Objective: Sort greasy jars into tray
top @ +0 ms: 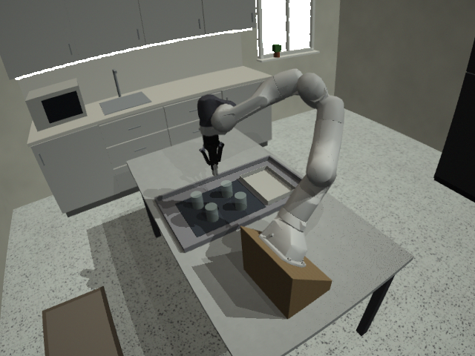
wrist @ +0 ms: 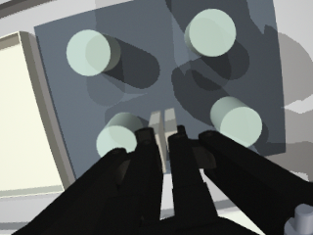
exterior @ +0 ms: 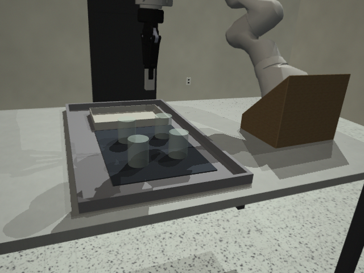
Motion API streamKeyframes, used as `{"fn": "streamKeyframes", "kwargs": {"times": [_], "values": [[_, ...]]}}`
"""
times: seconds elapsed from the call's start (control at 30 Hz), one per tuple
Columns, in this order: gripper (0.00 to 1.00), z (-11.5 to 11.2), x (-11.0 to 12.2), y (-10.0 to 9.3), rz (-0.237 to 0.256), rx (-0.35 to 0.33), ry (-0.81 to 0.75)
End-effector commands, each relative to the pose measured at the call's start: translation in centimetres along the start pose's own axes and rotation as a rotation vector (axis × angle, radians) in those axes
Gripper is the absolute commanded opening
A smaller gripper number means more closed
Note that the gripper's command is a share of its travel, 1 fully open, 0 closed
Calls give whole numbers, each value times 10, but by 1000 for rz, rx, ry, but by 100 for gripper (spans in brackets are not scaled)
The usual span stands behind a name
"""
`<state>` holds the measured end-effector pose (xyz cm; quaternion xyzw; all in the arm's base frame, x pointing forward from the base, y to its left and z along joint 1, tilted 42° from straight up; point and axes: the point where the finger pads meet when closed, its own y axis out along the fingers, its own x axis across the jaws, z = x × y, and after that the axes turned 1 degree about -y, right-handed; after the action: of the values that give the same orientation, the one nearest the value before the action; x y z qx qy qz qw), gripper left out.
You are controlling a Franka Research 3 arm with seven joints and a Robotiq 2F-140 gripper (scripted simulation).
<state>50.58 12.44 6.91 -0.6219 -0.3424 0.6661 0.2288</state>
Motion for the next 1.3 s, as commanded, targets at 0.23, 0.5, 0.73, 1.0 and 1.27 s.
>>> {"fn": "streamKeyframes", "kwargs": {"times": [0.23, 0.5, 0.73, 1.0, 1.27], "values": [[0, 0, 0, 0, 1, 2, 16], [0, 0, 0, 38, 1, 2, 16], [0, 2, -16, 61, 1, 2, 16], [0, 8, -82, 61, 1, 2, 16], [0, 8, -82, 85, 1, 2, 16]]}}
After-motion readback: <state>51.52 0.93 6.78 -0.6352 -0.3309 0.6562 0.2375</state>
